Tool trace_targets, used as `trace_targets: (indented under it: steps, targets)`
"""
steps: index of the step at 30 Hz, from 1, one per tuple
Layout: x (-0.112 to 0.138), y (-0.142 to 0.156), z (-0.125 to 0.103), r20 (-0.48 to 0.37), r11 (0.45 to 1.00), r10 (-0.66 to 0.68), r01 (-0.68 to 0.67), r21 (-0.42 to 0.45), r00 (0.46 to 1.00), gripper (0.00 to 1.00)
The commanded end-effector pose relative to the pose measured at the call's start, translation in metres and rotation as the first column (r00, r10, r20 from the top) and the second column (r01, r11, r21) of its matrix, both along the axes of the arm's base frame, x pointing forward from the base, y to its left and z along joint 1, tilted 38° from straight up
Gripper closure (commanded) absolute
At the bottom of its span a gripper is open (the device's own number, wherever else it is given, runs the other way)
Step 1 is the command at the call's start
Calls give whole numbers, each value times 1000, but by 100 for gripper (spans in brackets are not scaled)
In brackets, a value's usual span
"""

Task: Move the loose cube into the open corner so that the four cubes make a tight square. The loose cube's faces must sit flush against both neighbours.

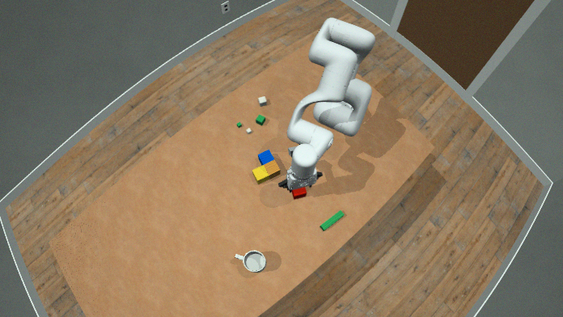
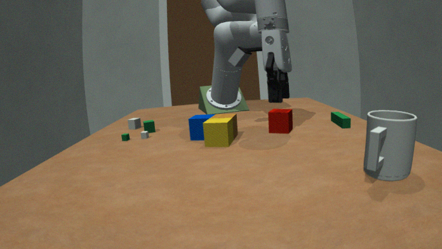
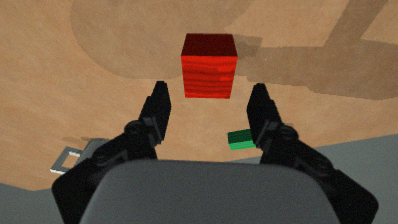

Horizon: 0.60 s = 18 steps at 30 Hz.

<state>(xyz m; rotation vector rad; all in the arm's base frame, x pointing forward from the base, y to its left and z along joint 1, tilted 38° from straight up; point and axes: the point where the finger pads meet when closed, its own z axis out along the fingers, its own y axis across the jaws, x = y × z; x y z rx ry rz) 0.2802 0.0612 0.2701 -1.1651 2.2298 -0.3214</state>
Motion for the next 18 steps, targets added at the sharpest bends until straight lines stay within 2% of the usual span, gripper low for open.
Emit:
trace_targets:
  steps: [1, 18]
  targets:
    - [3, 0, -2, 3, 1000, 0, 0, 1, 1000, 21]
    - [6, 1, -5, 3, 1000, 0, 0, 1, 1000, 21]
